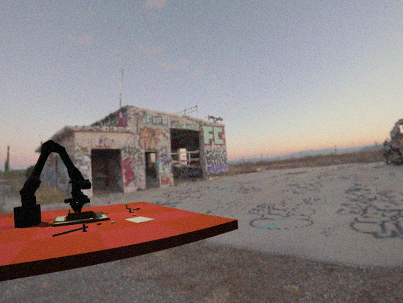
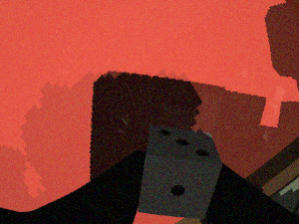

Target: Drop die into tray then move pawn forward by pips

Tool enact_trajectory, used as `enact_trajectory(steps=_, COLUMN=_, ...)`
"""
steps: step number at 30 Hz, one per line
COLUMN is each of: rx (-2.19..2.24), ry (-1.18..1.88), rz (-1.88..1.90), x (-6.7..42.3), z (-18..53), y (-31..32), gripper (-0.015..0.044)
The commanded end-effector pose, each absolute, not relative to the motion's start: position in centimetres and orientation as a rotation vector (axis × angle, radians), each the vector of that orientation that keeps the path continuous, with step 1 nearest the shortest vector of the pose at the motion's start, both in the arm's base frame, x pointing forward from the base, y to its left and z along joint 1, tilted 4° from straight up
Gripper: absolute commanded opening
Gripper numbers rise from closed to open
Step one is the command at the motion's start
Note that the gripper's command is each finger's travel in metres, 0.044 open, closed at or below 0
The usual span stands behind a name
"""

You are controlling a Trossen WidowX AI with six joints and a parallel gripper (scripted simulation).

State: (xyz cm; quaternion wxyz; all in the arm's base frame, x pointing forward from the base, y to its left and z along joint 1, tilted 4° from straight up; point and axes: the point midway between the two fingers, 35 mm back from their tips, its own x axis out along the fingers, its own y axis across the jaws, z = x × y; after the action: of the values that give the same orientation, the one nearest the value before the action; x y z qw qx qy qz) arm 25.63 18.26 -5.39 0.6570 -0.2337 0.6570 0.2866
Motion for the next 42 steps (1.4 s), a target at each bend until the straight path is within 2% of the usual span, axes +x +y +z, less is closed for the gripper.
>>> enact_trajectory(steps=1, rx=-0.532, ry=1.488, rz=0.646, x=25.7, z=-5.3, y=18.2, gripper=0.0018)
enact_trajectory(steps=2, rx=-0.532, ry=1.488, rz=0.646, x=25.7, z=-5.0, y=18.3, gripper=0.0)
enact_trajectory(steps=18, rx=-0.533, ry=1.487, rz=0.646, x=25.7, z=6.7, y=17.6, gripper=0.0)
enact_trajectory(steps=24, rx=-0.509, ry=1.495, rz=0.62, x=26.0, z=6.6, y=16.8, gripper=0.0)
enact_trajectory(steps=42, rx=-0.212, ry=1.567, rz=0.301, x=28.3, z=3.8, y=7.4, gripper=0.0)
